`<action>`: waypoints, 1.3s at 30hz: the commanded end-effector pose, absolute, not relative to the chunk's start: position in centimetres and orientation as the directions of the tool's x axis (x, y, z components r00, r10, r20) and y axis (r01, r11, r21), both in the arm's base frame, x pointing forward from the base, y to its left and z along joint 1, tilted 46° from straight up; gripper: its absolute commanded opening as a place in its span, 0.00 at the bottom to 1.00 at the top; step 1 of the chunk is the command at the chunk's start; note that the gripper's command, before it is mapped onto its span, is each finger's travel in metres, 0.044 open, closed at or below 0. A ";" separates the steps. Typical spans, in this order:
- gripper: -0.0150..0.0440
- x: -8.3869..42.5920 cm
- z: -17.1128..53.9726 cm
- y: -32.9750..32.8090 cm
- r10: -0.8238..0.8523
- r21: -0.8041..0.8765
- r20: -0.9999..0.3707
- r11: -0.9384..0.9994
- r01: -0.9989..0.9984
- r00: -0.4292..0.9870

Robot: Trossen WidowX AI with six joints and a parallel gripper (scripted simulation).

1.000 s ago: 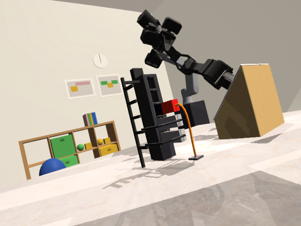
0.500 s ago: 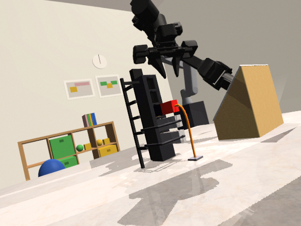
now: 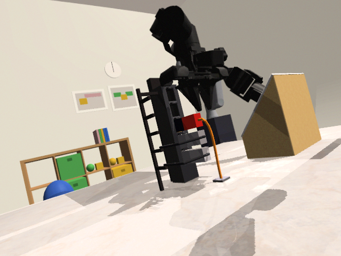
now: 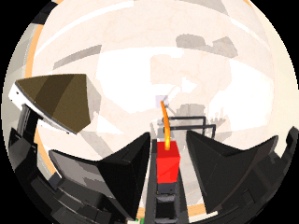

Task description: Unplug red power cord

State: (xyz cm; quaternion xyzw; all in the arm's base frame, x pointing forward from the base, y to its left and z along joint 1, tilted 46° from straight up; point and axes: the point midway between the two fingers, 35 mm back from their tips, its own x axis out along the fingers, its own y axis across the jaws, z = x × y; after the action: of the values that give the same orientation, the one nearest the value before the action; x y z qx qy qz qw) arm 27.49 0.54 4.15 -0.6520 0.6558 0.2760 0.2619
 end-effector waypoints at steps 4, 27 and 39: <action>0.53 27.6 4.8 -0.2 -0.714 0.023 -0.700 -0.006 -1.000 -0.012; 0.53 27.7 6.8 -2.4 -0.715 0.023 -0.699 -0.006 -1.000 -0.012; 0.44 27.8 6.3 -3.0 -0.712 0.018 -0.702 -0.004 -1.000 -0.010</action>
State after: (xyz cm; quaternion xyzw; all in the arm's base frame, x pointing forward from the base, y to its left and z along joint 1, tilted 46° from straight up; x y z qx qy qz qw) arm 27.73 -3.00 6.23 -0.6527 0.6557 0.2751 0.2615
